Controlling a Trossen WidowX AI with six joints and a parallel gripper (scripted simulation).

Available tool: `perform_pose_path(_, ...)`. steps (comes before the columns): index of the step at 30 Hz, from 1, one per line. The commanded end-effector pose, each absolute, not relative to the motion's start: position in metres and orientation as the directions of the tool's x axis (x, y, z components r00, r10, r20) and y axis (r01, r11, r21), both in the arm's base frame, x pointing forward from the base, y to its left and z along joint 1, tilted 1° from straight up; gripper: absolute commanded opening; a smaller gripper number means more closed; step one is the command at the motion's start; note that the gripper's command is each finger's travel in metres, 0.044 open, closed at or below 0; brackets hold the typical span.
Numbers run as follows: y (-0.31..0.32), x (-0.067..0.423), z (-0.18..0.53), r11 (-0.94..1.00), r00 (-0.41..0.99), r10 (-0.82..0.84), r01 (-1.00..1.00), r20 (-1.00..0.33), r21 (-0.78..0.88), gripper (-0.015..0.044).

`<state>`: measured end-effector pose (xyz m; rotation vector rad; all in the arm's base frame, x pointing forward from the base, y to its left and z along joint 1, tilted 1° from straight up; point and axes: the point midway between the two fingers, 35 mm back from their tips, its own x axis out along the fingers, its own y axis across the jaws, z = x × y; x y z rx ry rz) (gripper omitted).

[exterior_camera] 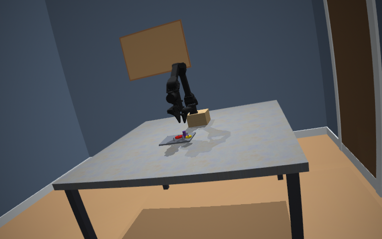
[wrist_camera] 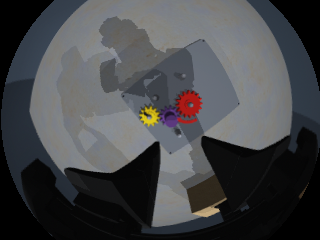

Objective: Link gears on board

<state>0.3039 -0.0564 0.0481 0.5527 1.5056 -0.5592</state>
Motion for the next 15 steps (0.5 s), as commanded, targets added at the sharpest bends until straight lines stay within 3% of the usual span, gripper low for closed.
perform_pose_path(1,-0.0566,0.3054,0.0744,0.755,0.017,-0.007,0.656,-1.0,0.006,0.0324)
perform_pose_path(6,-0.0566,0.3054,0.0744,0.755,0.017,-0.007,0.656,-1.0,0.006,0.044)
perform_pose_path(15,-0.0566,0.3054,0.0744,0.755,0.017,-0.007,0.656,-1.0,0.006,0.044)
